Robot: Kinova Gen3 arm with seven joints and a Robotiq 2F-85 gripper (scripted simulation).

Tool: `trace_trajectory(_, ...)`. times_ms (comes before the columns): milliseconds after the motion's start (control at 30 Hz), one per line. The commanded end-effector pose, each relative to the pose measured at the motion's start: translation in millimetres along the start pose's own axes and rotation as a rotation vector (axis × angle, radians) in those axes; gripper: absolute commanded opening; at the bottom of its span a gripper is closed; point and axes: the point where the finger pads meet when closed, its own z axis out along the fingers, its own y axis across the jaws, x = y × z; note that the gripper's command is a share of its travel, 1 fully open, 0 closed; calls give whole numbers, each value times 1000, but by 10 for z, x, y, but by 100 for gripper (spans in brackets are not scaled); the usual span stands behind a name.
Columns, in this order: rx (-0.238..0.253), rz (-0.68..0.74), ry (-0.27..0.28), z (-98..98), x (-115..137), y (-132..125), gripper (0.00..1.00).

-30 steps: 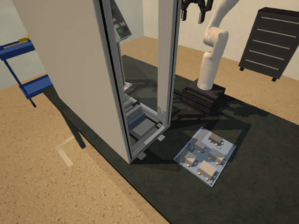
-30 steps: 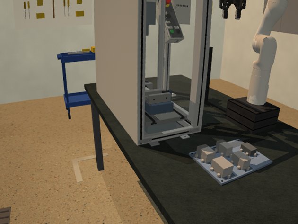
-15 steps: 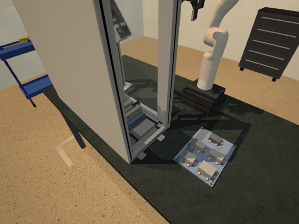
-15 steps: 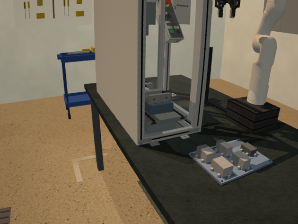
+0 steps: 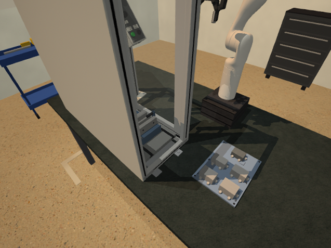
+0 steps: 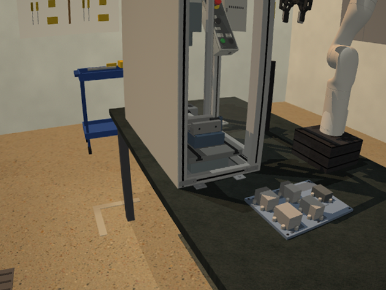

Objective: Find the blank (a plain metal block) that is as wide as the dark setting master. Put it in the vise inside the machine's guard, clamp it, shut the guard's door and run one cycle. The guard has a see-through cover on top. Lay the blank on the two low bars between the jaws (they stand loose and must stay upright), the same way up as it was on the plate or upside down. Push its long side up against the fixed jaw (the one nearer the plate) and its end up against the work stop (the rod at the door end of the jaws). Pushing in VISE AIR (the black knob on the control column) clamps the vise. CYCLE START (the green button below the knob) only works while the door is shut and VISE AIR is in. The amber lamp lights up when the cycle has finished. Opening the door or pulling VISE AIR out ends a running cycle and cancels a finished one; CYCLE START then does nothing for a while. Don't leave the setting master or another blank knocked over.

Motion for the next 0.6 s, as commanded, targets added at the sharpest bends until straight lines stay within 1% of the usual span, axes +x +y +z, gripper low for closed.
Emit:
trace_trajectory(0, 0, 0, -5, -2, -2, 0, 80)
trace_trajectory(167, 0, 0, -5, -2, -2, 0, 80)
trace_trajectory(333, 0, 0, -5, 496, 48, 0, 80)
trace_trajectory(567, 0, 0, -5, 496, 48, 0, 80)
